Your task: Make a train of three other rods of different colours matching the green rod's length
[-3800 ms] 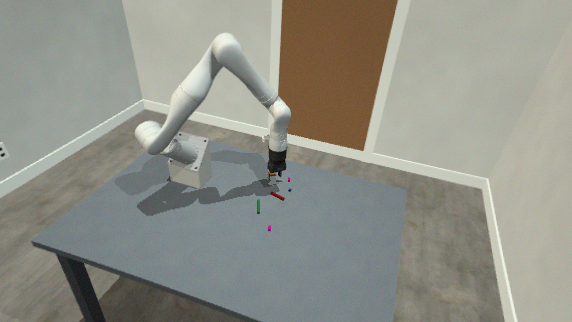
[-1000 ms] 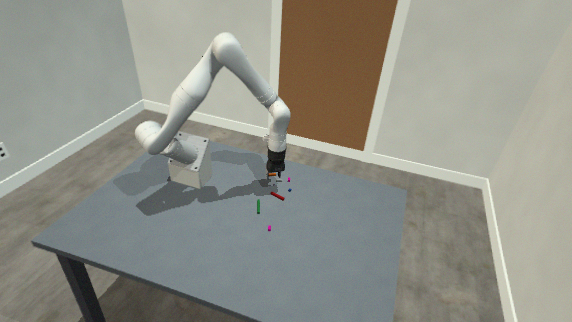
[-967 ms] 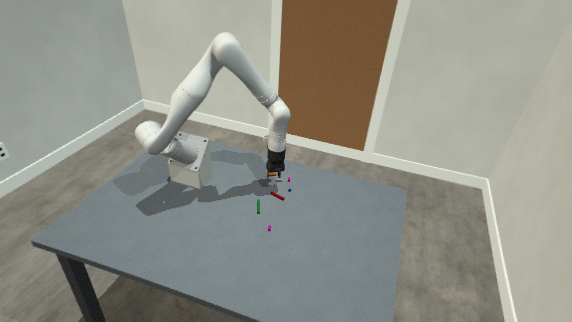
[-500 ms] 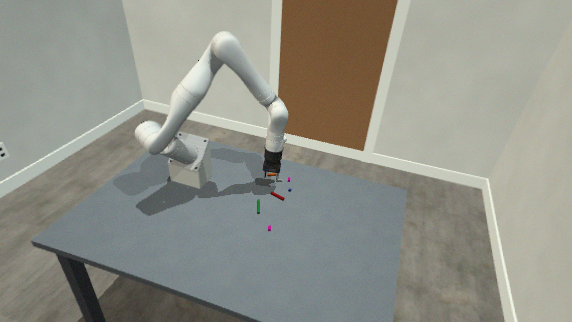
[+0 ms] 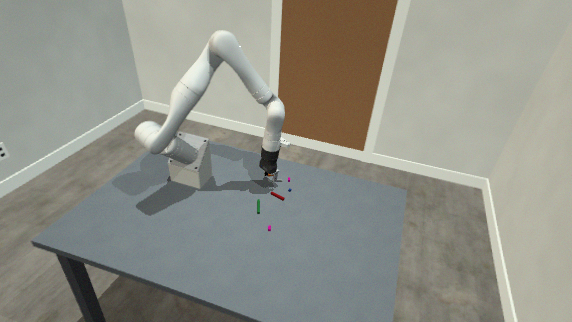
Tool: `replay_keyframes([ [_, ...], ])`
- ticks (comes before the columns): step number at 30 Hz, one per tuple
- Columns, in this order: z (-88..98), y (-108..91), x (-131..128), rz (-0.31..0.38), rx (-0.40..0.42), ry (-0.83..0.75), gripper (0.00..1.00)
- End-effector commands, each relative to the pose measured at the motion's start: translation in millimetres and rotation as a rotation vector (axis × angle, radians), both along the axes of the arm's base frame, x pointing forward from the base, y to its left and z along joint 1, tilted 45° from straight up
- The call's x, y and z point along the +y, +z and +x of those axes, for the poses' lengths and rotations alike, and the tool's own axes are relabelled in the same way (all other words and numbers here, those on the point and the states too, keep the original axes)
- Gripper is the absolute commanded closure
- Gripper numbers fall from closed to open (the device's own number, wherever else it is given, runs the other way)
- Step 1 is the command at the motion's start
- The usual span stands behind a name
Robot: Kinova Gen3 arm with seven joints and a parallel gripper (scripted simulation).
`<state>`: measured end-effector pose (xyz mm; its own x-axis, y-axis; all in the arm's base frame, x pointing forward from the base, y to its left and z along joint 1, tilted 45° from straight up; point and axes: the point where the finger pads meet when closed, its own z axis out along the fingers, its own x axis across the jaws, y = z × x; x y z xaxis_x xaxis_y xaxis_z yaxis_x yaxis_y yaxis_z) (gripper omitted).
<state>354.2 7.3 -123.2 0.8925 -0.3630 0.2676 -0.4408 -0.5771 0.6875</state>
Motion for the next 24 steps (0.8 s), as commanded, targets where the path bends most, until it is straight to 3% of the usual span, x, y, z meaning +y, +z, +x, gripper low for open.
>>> replay_keyframes([
  [1, -1.2, -0.7, 1, -0.014, -0.039, -0.026, 0.0],
  [15, 7.1, 2.7, 3, -0.042, -0.539, -0.459, 0.0],
  [17, 7.1, 2.7, 3, -0.042, -0.539, -0.459, 0.0],
  [24, 11.5, 4.6, 6, -0.036, -0.712, -0.605, 0.0],
])
